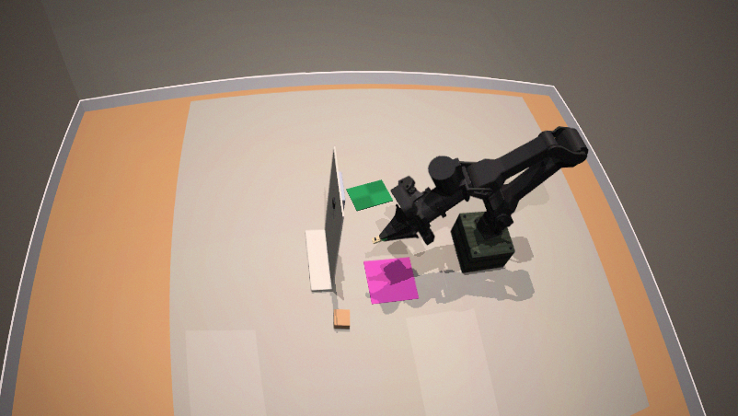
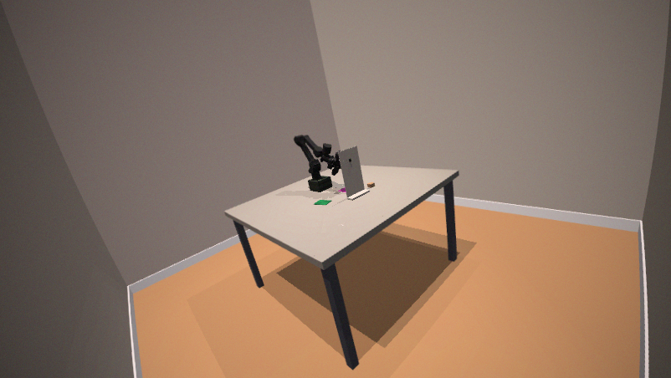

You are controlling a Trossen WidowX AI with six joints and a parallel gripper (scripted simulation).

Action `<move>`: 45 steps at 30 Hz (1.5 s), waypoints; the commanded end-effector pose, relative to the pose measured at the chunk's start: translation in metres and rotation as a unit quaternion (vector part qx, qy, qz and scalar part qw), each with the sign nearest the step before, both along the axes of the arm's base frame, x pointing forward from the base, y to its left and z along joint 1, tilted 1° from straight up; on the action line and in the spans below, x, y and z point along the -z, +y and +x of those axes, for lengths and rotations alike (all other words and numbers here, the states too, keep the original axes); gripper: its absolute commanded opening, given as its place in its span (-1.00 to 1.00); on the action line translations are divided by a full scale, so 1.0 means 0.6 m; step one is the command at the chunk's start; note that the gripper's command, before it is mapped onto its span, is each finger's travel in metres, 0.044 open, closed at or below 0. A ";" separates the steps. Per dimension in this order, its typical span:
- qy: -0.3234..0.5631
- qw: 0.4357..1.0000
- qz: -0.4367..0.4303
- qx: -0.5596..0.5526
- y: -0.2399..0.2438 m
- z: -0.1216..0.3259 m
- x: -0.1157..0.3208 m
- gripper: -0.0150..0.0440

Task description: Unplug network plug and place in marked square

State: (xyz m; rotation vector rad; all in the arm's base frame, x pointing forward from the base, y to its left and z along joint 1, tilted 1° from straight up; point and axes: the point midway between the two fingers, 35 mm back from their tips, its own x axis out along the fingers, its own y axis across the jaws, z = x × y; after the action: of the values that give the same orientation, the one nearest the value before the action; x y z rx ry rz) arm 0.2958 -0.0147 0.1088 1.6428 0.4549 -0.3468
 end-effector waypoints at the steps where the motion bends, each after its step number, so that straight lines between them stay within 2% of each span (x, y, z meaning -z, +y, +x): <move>1: 0.043 0.999 -0.008 -0.006 0.013 -0.003 0.028 -0.49; 17: 0.213 0.974 -0.064 -0.035 0.060 -0.047 0.136 -0.49; 45: 0.215 0.974 -0.064 -0.036 0.061 -0.042 0.173 -0.49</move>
State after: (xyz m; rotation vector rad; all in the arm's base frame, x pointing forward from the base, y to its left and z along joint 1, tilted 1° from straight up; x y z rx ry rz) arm 0.2729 0.0225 0.0099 1.4260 0.7936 -0.6627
